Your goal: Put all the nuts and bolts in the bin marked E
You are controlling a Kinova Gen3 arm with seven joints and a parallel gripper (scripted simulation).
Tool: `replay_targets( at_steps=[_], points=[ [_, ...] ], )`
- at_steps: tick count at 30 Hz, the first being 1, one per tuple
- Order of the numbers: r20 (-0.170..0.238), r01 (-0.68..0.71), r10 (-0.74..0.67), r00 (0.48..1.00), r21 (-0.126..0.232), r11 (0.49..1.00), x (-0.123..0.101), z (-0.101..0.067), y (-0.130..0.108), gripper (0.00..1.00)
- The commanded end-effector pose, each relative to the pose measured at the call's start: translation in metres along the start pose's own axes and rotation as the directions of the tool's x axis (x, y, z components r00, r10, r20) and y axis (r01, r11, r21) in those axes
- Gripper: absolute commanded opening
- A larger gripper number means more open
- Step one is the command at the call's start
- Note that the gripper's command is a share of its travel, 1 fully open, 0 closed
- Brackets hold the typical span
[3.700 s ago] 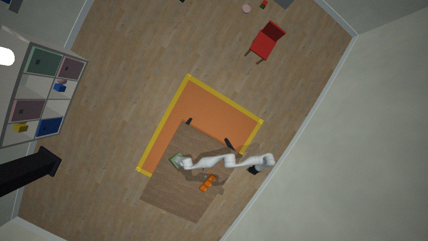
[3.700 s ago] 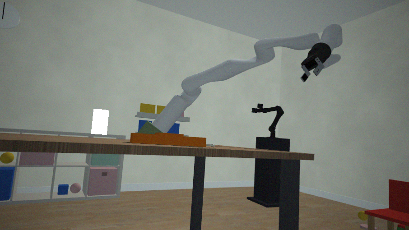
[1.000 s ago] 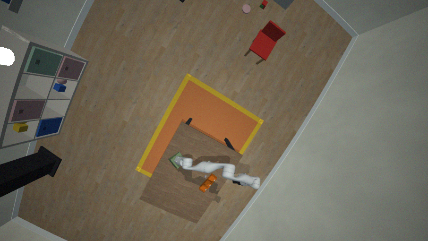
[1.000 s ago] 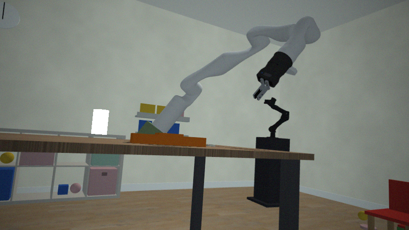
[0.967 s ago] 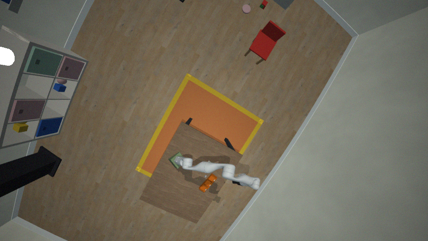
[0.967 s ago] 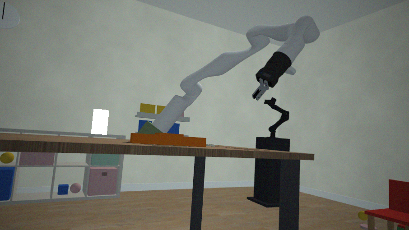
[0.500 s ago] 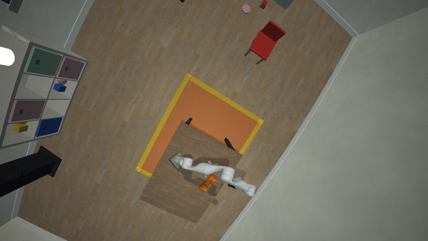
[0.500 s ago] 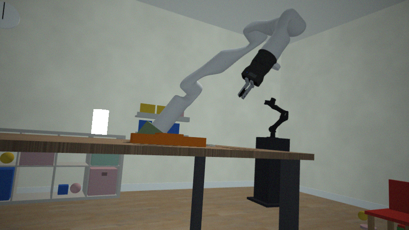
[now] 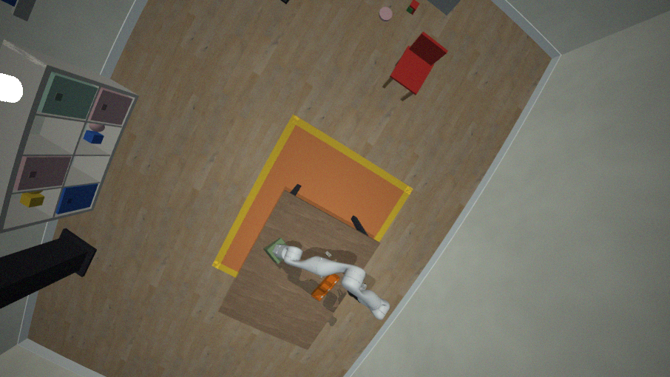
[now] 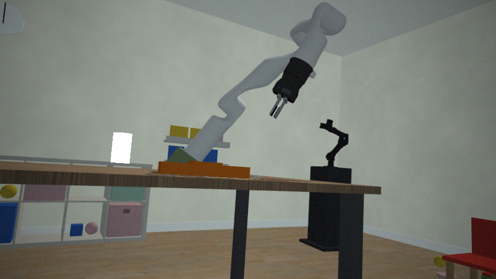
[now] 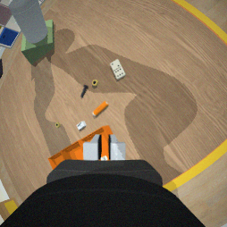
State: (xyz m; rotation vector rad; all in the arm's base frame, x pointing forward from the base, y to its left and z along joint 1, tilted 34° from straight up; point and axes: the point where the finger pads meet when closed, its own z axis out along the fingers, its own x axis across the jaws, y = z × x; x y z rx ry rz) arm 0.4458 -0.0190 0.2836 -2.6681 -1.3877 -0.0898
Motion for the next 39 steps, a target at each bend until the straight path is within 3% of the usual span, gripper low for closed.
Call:
replay_targets(
  at_steps=[1, 3, 4, 8, 10, 13, 16, 18, 21, 25, 27, 29, 30, 31, 32, 33, 34, 35, 36, 37, 38, 39],
  points=[
    [-0.028, 0.021, -0.02, 0.999, 0.019, 1.0, -0.021, 0.002, 0.001, 0.31],
    [-0.03, 0.025, -0.024, 0.999, 0.02, 0.999, -0.024, 0.003, 0.0, 0.31],
    [-0.055, 0.067, -0.065, 0.996, 0.032, 0.997, -0.031, 0.006, -0.003, 0.31],
    [-0.057, 0.071, -0.069, 0.996, 0.033, 0.997, -0.034, 0.008, -0.003, 0.31],
    [-0.111, 0.155, -0.149, 0.983, 0.045, 0.987, -0.049, 0.014, -0.009, 0.31],
    [-0.115, 0.161, -0.155, 0.981, 0.046, 0.986, -0.053, 0.016, -0.01, 0.31],
    [-0.175, 0.245, -0.234, 0.956, 0.04, 0.969, -0.069, 0.023, -0.017, 0.31],
    [-0.177, 0.247, -0.236, 0.956, 0.04, 0.968, -0.071, 0.024, -0.018, 0.31],
    [-0.235, 0.324, -0.312, 0.921, 0.017, 0.946, -0.086, 0.03, -0.025, 0.31],
    [-0.236, 0.326, -0.313, 0.92, 0.017, 0.945, -0.087, 0.031, -0.026, 0.31],
    [-0.287, 0.395, -0.384, 0.877, -0.023, 0.918, -0.1, 0.037, -0.033, 0.31],
    [-0.288, 0.396, -0.386, 0.877, -0.023, 0.918, -0.101, 0.038, -0.034, 0.31],
    [-0.31, 0.428, -0.421, 0.852, -0.049, 0.903, -0.107, 0.041, -0.038, 0.31],
    [-0.311, 0.428, -0.421, 0.852, -0.049, 0.902, -0.107, 0.041, -0.038, 0.31],
    [-0.33, 0.457, -0.455, 0.827, -0.077, 0.886, -0.114, 0.044, -0.042, 0.31],
    [-0.33, 0.457, -0.455, 0.827, -0.077, 0.886, -0.114, 0.044, -0.042, 0.31],
    [-0.347, 0.484, -0.489, 0.8, -0.109, 0.868, -0.119, 0.047, -0.046, 0.31],
    [-0.347, 0.484, -0.489, 0.8, -0.109, 0.868, -0.119, 0.047, -0.046, 0.31],
    [-0.36, 0.508, -0.522, 0.773, -0.143, 0.85, -0.125, 0.05, -0.05, 0.31],
    [-0.36, 0.508, -0.522, 0.773, -0.143, 0.85, -0.125, 0.05, -0.05, 0.31],
    [-0.369, 0.529, -0.555, 0.746, -0.178, 0.83, -0.13, 0.053, -0.054, 0.31],
    [-0.369, 0.529, -0.555, 0.746, -0.178, 0.83, -0.13, 0.053, -0.054, 0.31]
  ],
)
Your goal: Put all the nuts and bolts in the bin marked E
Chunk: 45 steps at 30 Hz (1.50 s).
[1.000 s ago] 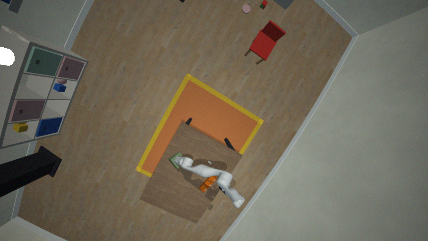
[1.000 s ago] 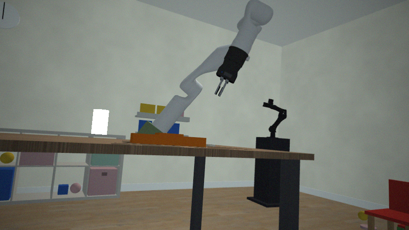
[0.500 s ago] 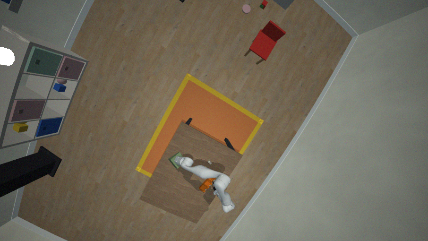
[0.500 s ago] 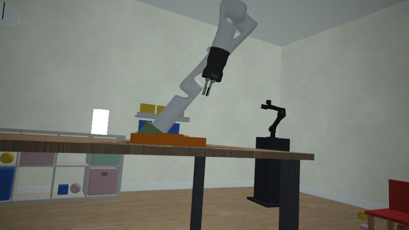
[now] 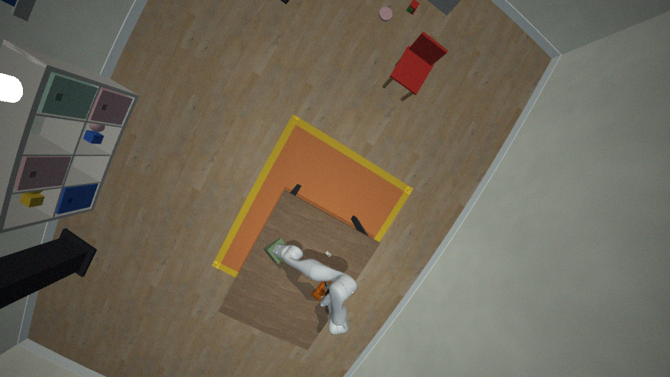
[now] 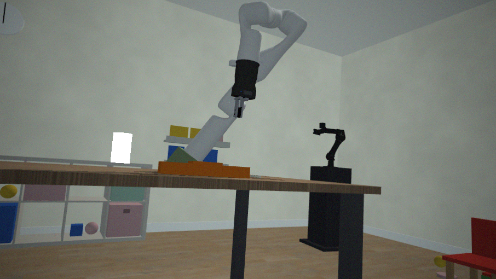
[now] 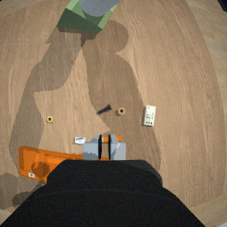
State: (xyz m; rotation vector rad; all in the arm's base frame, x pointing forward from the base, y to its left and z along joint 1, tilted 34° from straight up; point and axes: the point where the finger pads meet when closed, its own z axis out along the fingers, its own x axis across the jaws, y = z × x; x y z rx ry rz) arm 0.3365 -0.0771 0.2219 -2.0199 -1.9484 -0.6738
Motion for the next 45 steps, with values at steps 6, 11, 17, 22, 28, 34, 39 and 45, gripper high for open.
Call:
replay_targets(
  at_steps=[6, 11, 17, 22, 28, 34, 39, 45],
  points=[
    [-0.034, 0.094, -0.096, 0.995, -0.076, 0.993, -0.014, -0.003, -0.021, 0.31],
    [-0.034, 0.094, -0.096, 0.995, -0.076, 0.993, -0.014, -0.003, -0.021, 0.31],
    [-0.03, 0.143, -0.146, 0.989, -0.078, 0.987, -0.02, 0.002, -0.017, 0.31],
    [-0.018, 0.289, -0.292, 0.956, -0.081, 0.954, -0.038, 0.015, -0.007, 0.31],
    [0.007, 0.559, -0.56, 0.828, -0.083, 0.825, -0.075, 0.041, 0.015, 0.31],
    [0.034, 0.735, -0.735, 0.677, -0.076, 0.674, -0.111, 0.068, 0.037, 0.31],
    [0.043, 0.849, -0.849, 0.526, -0.07, 0.523, -0.129, 0.081, 0.048, 0.31],
    [0.061, 0.954, -0.953, 0.298, -0.052, 0.295, -0.166, 0.107, 0.069, 0.31]
  ],
)
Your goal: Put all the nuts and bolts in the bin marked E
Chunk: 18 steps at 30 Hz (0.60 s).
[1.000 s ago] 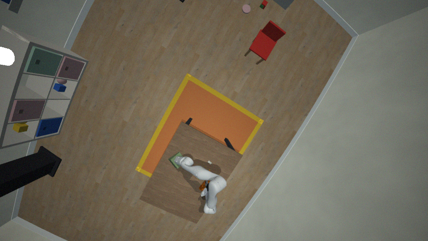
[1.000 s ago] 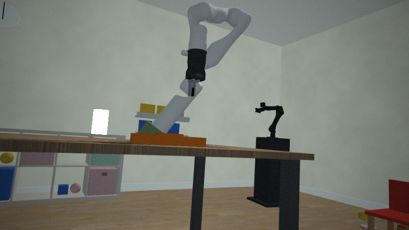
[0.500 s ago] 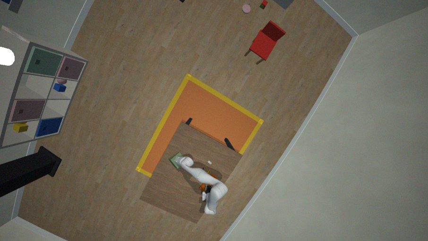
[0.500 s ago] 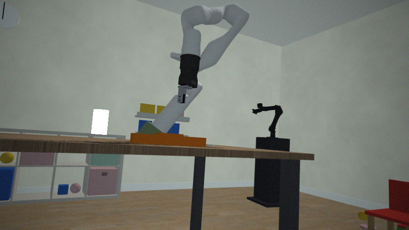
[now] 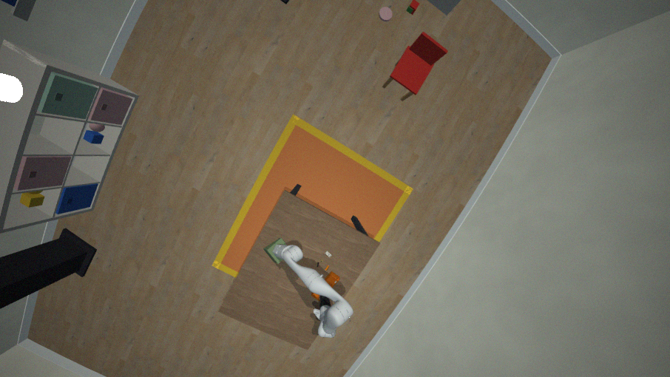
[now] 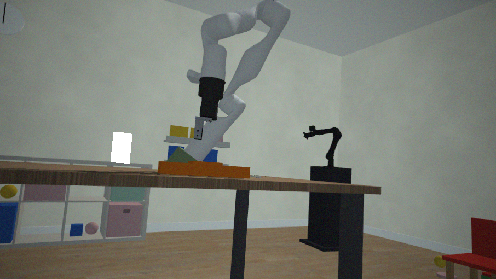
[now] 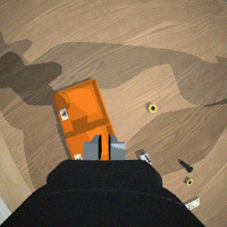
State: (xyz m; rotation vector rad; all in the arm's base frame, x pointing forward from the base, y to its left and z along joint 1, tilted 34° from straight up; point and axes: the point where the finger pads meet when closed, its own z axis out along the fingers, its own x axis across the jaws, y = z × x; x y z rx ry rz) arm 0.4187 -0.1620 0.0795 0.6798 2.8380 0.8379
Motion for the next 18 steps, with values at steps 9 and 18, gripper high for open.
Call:
replay_targets(
  at_steps=[9, 18],
  points=[
    [0.003, 0.406, -0.406, 0.914, -0.012, 0.914, -0.038, 0.038, -0.043, 0.31],
    [0.007, 0.806, -0.806, 0.592, -0.024, 0.591, -0.038, 0.038, -0.043, 0.31]
  ],
)
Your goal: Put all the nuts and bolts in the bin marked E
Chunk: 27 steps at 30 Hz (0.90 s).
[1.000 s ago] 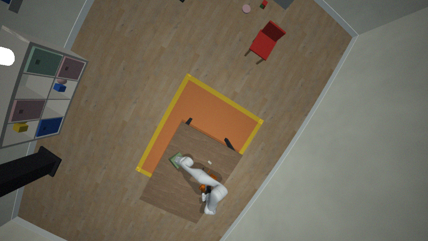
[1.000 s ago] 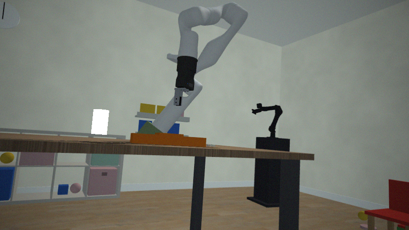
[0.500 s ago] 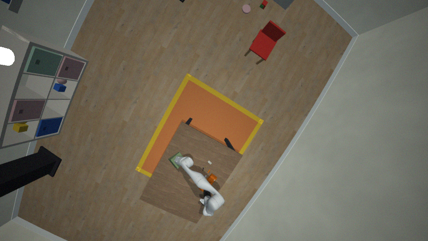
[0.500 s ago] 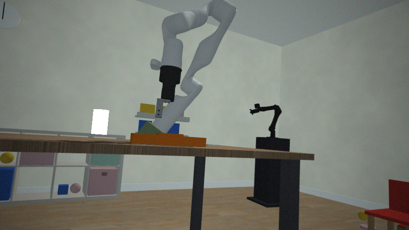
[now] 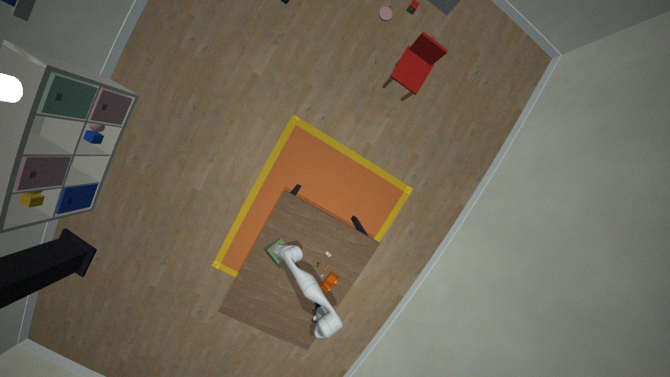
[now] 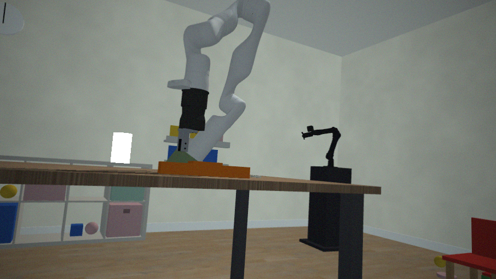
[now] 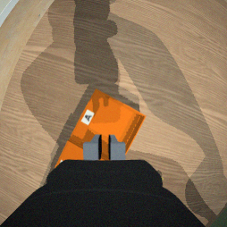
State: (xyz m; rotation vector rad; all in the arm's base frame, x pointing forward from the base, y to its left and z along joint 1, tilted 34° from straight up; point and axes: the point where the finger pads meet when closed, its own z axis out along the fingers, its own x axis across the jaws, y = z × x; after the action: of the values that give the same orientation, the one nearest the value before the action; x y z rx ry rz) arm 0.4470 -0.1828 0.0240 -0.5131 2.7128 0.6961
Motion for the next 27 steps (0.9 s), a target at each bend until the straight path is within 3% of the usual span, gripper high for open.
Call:
replay_targets(
  at_steps=[1, 6, 8, 14, 20, 21, 27],
  points=[
    [0.026, 0.154, -0.154, 0.988, 0.007, 0.988, 0.0051, -0.0054, -0.0067, 0.31],
    [0.023, 0.398, -0.399, 0.917, 0.013, 0.917, 0.0051, -0.0054, -0.0067, 0.31],
    [0.023, 0.398, -0.399, 0.917, 0.013, 0.917, 0.0051, -0.0054, -0.0067, 0.31],
    [0.024, 0.686, -0.686, 0.727, 0.026, 0.727, 0.0051, -0.0053, -0.0066, 0.31],
    [0.015, 0.87, -0.87, 0.492, 0.031, 0.492, 0.0051, -0.0053, -0.0066, 0.31],
    [0.014, 0.881, -0.882, 0.471, 0.032, 0.471, 0.0051, -0.0053, -0.0066, 0.31],
    [0.014, 0.881, -0.882, 0.471, 0.032, 0.471, 0.0051, -0.0053, -0.0066, 0.31]
  ],
)
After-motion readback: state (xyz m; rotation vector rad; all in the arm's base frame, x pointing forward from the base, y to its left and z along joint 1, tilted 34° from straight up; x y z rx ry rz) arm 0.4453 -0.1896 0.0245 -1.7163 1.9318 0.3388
